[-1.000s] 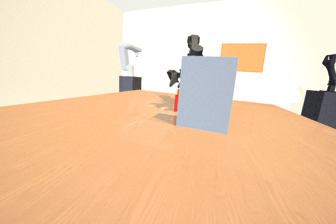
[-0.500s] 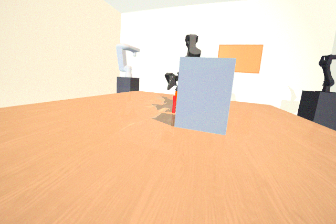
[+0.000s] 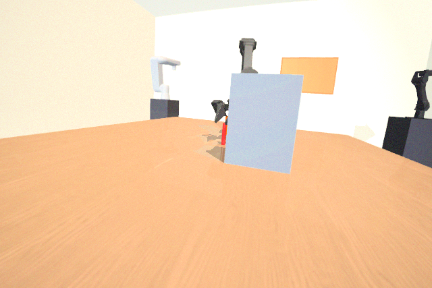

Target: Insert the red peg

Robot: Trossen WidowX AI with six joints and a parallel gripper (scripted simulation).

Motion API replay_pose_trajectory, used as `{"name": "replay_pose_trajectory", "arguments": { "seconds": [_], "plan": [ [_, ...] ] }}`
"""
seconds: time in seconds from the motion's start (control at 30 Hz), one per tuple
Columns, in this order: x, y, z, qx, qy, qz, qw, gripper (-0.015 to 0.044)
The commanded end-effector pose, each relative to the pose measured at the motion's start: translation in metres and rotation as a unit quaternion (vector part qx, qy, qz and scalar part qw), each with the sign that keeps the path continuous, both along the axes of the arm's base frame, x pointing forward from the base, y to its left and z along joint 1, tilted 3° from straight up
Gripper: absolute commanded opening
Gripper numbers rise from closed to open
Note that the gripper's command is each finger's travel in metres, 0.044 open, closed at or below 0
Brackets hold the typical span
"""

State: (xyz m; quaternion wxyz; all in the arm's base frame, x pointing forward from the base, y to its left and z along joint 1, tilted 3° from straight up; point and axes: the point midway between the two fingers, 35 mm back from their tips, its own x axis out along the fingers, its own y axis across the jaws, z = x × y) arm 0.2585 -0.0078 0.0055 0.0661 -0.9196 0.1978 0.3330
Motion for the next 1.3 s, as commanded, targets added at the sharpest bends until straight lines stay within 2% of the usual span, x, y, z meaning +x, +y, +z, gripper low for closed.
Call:
{"name": "replay_pose_trajectory", "arguments": {
  "seconds": [0.0, 0.73, 0.97, 1.13, 1.27],
  "plan": [
    [-0.002, -0.001, -0.008, -0.001, 0.002, -0.002, 1.0, 0.022],
    [-0.012, -0.003, -0.037, -0.001, 0.002, -0.002, 1.0, 0.022],
    [-0.01, -0.003, -0.035, -0.001, 0.003, 0.0, 1.0, 0.0036],
    [-0.01, -0.003, -0.035, -0.001, 0.003, 0.0, 1.0, 0.0003],
    [-0.01, -0.003, -0.035, -0.001, 0.003, 0.0, 1.0, 0.0]
  ]
}}
